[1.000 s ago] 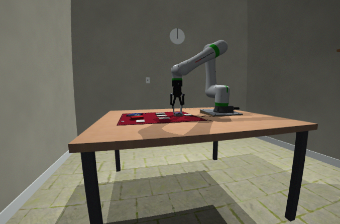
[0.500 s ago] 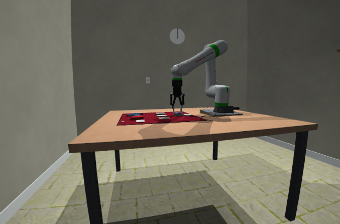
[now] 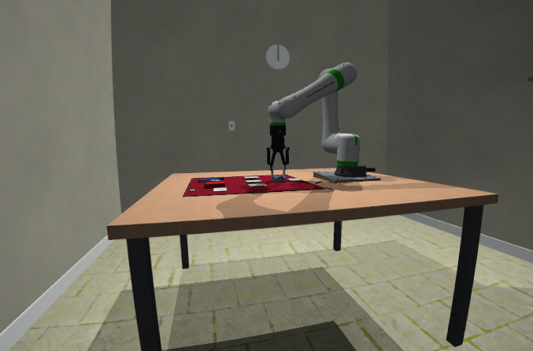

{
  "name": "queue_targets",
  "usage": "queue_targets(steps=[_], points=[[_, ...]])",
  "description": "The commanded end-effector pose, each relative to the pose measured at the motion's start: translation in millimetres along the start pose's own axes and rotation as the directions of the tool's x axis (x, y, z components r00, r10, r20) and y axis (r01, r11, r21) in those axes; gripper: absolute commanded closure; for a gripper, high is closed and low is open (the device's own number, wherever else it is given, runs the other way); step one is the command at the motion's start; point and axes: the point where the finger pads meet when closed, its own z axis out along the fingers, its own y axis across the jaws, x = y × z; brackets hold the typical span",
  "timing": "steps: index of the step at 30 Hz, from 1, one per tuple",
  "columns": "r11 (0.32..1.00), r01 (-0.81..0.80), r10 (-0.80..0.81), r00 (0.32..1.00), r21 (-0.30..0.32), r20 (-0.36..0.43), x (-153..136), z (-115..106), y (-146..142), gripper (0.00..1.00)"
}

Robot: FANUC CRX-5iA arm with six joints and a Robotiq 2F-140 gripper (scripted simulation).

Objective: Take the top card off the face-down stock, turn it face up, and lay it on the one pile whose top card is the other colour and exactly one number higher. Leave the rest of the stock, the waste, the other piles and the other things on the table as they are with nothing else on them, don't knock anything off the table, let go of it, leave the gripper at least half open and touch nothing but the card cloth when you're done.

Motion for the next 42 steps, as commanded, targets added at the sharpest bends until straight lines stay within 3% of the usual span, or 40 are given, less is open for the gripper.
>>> queue_targets(steps=[1, 21, 42], points=[[1.000, 0.000, 0.000, 1.000, 0.000, 0.000, 0, 0, 0, 0.60], [1.000, 0.000, 0.000, 1.000, 0.000, 0.000, 0, -7, 0, 0.60], [1.000, 0.000, 0.000, 1.000, 0.000, 0.000, 0, -56, 0, 0.60]])
